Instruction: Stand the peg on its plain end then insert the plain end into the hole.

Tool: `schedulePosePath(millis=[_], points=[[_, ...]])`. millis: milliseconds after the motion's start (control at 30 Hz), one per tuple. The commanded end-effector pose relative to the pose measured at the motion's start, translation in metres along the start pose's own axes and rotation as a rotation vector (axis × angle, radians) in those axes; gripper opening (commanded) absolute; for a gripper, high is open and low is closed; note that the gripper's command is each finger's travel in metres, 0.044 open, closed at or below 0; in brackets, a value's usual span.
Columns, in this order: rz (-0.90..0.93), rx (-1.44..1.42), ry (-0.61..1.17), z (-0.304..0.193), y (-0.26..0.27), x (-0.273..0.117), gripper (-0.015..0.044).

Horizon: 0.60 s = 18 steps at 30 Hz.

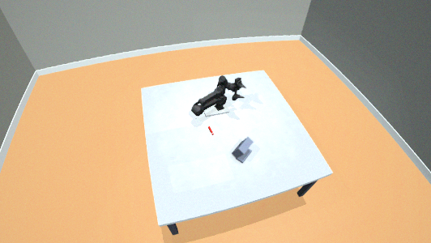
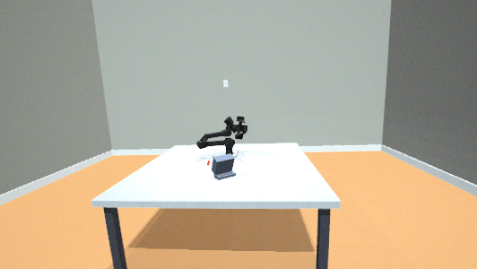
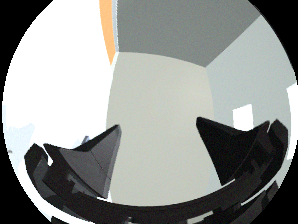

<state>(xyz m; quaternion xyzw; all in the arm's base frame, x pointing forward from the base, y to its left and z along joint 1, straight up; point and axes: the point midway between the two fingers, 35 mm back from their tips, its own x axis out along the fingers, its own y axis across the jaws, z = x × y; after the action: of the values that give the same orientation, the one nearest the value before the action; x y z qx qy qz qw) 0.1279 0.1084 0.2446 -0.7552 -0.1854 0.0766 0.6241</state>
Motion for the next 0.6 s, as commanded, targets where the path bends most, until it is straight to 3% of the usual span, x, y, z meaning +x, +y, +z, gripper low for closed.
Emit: schedulePosePath(millis=[0,567], points=[[0.000,0.000,0.000,0.000,0.000,0.000,0.0426],[0.015,-0.040,0.082,-0.005,-0.011,0.018,0.0440]])
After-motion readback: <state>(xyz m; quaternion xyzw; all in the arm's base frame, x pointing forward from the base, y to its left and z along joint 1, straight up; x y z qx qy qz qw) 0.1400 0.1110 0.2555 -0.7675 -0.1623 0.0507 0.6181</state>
